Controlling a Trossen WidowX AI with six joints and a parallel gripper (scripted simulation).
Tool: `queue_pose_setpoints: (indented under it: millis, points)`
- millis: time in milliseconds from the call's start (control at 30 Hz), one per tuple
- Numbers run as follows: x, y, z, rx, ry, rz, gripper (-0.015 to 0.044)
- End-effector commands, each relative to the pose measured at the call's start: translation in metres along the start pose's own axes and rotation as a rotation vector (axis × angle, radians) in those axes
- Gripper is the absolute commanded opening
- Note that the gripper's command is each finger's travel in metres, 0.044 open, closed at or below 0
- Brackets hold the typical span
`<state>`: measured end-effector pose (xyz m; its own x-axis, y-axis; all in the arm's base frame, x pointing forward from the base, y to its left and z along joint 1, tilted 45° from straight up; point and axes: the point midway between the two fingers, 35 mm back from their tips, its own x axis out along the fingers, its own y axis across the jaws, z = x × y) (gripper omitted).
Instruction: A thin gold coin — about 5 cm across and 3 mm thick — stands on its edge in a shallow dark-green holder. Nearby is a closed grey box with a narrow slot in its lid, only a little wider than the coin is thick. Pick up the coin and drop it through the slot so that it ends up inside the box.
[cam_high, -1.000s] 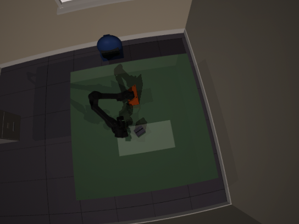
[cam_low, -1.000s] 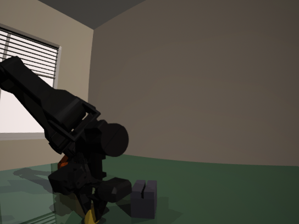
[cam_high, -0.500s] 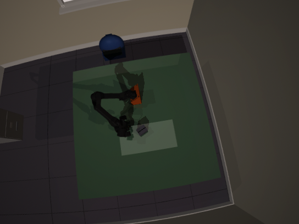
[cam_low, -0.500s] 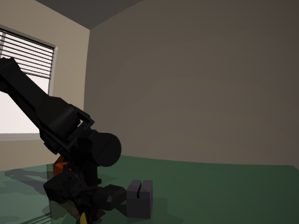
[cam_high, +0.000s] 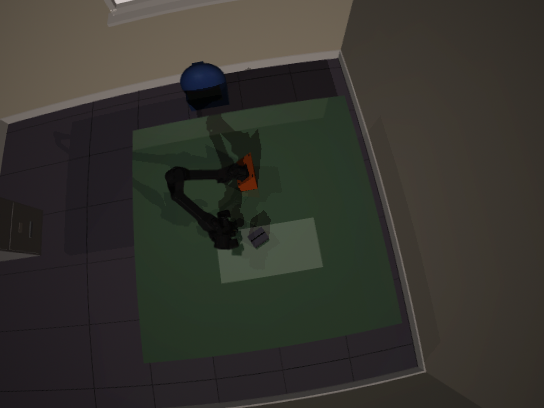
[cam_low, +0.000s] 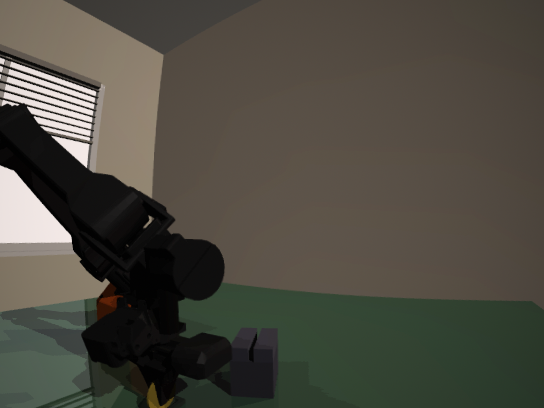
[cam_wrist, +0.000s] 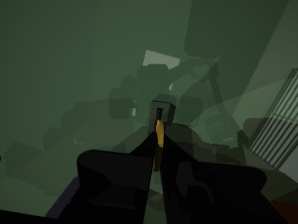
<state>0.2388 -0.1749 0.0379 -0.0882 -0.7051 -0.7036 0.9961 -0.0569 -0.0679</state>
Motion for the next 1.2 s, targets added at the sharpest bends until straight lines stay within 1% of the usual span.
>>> queue_pose_setpoints:
  millis: [0,1033,1167]
  points:
    - [-0.008,0.002,0.000,0.006,0.004,0.004,0.0000]
    - [-0.086,0.001,0.000,0.006,0.005,0.003,0.0000]
    - [-0.090,0.000,0.000,0.001,0.004,0.003,0.0000]
